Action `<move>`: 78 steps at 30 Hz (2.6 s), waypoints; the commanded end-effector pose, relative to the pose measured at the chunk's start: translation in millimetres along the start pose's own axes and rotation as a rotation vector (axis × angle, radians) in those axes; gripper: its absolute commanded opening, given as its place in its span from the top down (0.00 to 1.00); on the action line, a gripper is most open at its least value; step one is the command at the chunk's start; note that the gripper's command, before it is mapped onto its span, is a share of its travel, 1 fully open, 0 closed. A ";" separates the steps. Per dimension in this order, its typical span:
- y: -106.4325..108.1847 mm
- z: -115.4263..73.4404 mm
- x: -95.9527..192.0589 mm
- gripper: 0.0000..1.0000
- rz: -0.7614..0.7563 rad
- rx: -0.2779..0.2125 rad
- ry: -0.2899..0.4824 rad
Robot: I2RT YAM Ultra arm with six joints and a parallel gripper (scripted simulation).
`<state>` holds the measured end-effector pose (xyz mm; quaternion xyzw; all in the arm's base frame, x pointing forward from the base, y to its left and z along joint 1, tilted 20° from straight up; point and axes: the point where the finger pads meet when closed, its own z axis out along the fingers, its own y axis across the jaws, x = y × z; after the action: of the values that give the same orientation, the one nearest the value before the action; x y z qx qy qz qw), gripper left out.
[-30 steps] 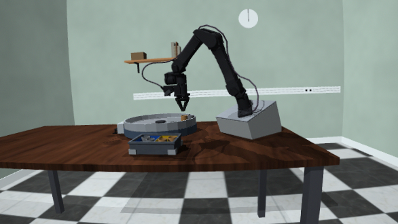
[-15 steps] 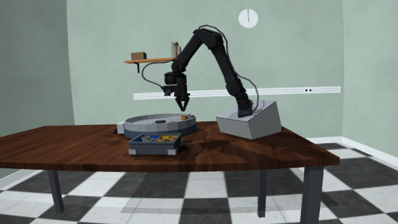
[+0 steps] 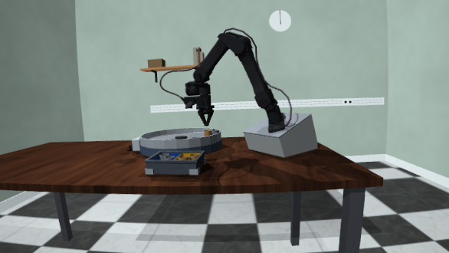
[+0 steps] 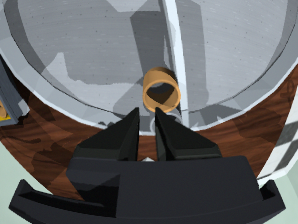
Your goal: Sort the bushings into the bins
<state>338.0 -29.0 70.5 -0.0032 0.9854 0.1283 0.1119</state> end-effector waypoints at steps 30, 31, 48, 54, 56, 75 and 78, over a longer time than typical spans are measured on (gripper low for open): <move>0.2 -15.2 -14.0 0.86 -0.008 0.012 -0.059; 0.2 -15.2 -14.0 0.86 -0.008 0.012 -0.059; -1.4 11.2 -9.4 0.86 0.003 0.010 -0.049; -1.4 11.2 -9.5 0.86 0.001 0.010 -0.049; -1.4 11.2 -9.5 0.86 0.001 0.010 -0.049; -1.4 11.2 -9.5 0.86 0.001 0.010 -0.049; -1.4 11.2 -9.5 0.86 0.001 0.010 -0.049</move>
<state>343.0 -22.8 50.9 -0.0038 0.9854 0.1282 0.1119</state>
